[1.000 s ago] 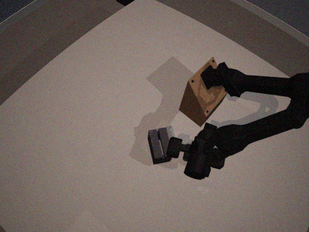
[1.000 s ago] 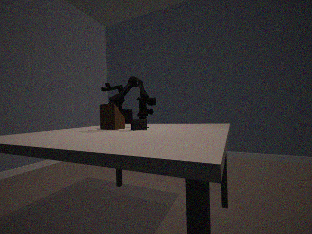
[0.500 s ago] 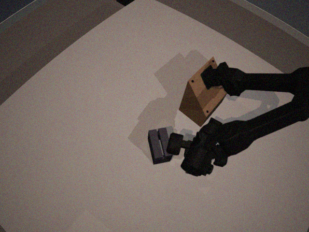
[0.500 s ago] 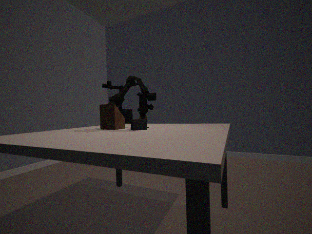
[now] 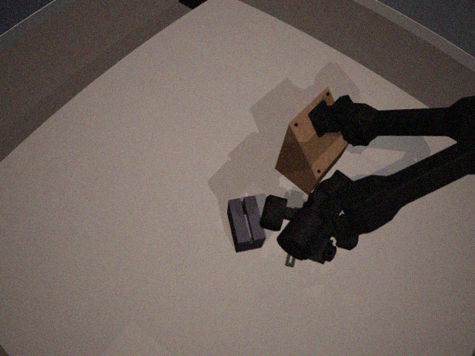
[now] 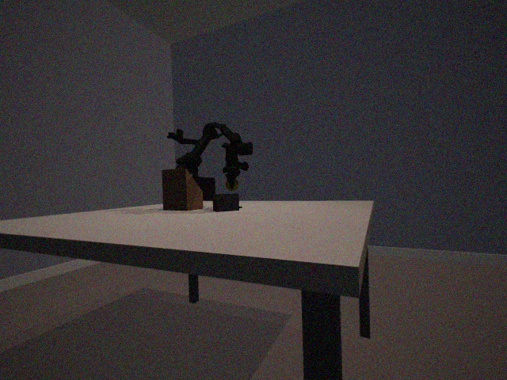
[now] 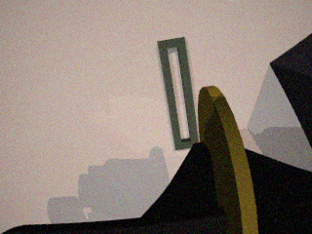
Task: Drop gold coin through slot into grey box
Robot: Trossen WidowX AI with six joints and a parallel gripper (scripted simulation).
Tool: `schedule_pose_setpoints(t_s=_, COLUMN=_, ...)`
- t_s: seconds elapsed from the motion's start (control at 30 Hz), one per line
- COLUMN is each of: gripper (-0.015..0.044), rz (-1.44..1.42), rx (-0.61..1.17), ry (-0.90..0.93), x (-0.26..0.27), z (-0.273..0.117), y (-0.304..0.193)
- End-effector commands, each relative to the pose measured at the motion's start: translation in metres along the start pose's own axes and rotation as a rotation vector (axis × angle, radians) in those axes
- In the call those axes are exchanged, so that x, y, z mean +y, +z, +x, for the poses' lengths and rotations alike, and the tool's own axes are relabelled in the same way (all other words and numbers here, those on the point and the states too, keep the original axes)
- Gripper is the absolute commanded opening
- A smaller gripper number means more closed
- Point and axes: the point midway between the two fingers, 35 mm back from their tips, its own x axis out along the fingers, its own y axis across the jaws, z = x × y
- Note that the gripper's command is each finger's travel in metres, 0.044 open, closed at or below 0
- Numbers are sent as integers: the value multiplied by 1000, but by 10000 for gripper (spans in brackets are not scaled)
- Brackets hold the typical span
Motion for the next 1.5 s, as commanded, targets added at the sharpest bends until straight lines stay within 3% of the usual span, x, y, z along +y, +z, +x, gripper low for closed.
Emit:
schedule_pose_setpoints(t_s=0.0, gripper=0, rz=-9, rx=-6, ry=3, x=3, z=-9, y=0)
schedule_pose_setpoints(t_s=0.6, gripper=0, rz=-469, rx=-7, ry=2, x=4, z=-12, y=4)
schedule_pose_setpoints(t_s=1.47, gripper=0, rz=-449, rx=11, ry=-12, x=-51, z=-12, y=1)
